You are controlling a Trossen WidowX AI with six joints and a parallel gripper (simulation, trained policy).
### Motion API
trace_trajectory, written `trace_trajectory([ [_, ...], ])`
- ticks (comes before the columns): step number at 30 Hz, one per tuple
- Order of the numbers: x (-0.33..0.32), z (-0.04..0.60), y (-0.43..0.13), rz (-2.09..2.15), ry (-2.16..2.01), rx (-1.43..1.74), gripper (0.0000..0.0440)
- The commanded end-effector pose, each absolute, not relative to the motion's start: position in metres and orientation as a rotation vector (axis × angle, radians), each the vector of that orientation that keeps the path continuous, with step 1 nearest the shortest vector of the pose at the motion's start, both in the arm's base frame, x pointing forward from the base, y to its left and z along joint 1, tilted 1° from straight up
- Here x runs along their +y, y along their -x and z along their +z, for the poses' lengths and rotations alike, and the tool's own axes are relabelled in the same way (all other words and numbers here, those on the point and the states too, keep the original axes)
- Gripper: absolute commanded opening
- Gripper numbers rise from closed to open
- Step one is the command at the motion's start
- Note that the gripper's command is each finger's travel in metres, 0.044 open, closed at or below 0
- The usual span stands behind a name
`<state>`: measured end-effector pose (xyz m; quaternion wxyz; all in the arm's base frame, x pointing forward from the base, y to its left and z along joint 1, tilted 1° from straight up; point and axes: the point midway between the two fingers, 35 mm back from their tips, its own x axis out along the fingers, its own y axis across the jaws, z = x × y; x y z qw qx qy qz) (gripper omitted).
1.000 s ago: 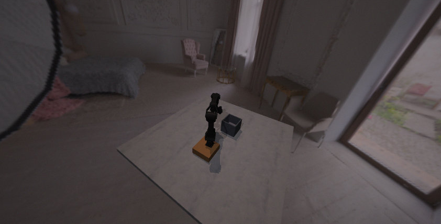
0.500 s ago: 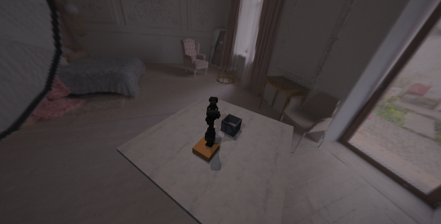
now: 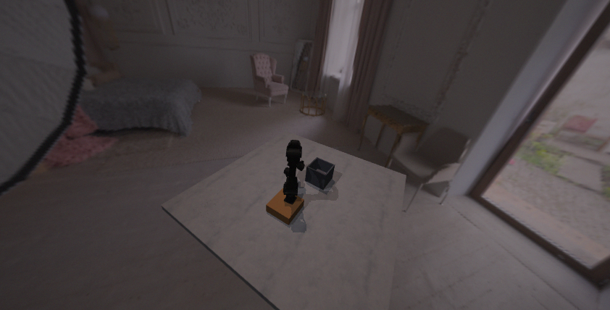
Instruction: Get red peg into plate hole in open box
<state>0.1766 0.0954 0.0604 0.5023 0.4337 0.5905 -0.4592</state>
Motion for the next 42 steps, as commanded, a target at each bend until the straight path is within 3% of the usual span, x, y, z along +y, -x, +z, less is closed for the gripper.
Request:
trace_trajectory([
  [1, 0.093, 0.049, -0.176, -1.133, -1.041, 1.415, 0.0427],
  [8, 0.091, 0.029, -0.175, -1.154, -1.047, 1.390, 0.0400],
  [11, 0.092, 0.022, -0.176, -1.156, -1.053, 1.382, 0.0368],
  [26, 0.105, -0.002, -0.189, -1.084, -1.053, 1.406, 0.0014],
  [42, 0.113, 0.036, -0.216, -0.986, -1.205, 1.325, 0.0000],
])
